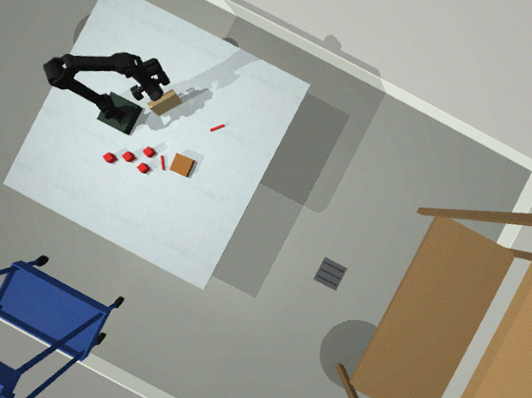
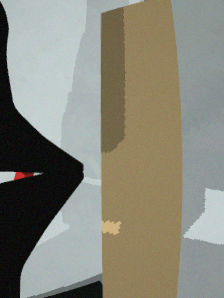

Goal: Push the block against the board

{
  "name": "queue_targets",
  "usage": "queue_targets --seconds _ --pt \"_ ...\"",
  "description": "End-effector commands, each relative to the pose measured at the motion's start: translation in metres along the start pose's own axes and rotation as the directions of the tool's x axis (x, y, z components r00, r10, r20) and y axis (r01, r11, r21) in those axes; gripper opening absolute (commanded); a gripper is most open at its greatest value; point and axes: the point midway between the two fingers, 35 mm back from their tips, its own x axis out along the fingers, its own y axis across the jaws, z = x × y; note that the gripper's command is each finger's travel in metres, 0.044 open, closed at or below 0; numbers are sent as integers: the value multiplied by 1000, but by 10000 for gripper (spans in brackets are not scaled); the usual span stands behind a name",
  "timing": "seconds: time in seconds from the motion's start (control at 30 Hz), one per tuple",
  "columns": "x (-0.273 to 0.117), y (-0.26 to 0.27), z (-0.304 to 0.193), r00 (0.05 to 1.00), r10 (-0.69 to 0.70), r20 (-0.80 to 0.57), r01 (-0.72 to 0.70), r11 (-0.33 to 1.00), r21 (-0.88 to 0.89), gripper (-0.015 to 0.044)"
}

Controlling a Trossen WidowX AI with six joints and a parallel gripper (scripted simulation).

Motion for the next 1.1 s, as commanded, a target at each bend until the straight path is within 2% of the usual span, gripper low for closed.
queue_targets --seconds 0.0,1.07 --pt "2 0 5 1000 -6 1 6 1000 -1 0" --pt "2 1 45 1000 -6 6 6 1000 -1 0"
